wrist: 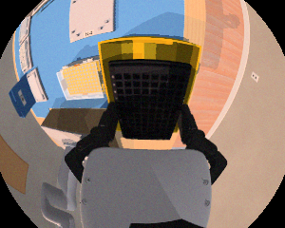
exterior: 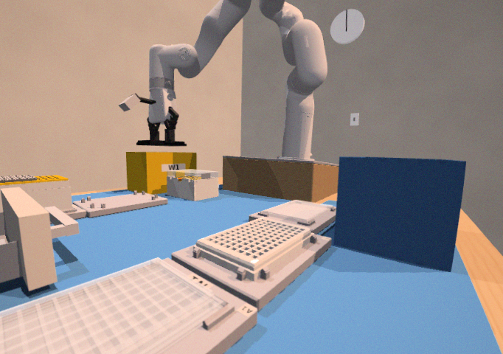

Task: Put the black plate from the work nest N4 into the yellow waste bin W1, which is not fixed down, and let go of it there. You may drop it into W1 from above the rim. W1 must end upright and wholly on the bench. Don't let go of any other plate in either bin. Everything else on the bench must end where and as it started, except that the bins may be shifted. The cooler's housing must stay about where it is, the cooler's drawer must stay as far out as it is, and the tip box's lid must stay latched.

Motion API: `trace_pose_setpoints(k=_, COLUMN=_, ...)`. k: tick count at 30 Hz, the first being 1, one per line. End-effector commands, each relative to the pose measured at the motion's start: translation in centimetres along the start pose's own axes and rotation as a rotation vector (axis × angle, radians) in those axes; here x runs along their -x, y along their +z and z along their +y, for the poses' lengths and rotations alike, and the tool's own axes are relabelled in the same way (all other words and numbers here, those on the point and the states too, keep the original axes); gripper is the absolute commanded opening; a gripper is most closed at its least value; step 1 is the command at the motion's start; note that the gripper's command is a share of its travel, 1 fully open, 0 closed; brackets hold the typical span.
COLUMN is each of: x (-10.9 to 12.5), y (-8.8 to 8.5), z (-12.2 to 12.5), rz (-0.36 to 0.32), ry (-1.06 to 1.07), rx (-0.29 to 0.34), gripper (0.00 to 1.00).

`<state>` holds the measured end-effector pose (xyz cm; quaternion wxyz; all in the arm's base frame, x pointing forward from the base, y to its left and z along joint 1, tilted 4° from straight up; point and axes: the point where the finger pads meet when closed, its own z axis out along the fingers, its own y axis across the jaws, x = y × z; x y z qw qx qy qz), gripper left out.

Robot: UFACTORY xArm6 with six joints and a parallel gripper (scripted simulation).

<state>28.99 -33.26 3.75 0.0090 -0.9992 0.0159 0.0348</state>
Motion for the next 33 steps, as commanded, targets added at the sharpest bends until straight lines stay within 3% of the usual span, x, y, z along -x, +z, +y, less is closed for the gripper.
trace_pose_setpoints(k=1, x=-0.1, y=-0.2, z=0.1, rz=0.003, ry=0.000, rx=0.003, gripper=1.00)
trace_pose_setpoints(k=24, x=-0.1, y=-0.2, z=0.1, rz=0.003, ry=0.000, rx=0.003, gripper=1.00)
trace_pose_setpoints(k=33, x=-1.4, y=-1.1, z=-3.0, rz=0.003, ry=0.000, rx=0.003, gripper=1.00)
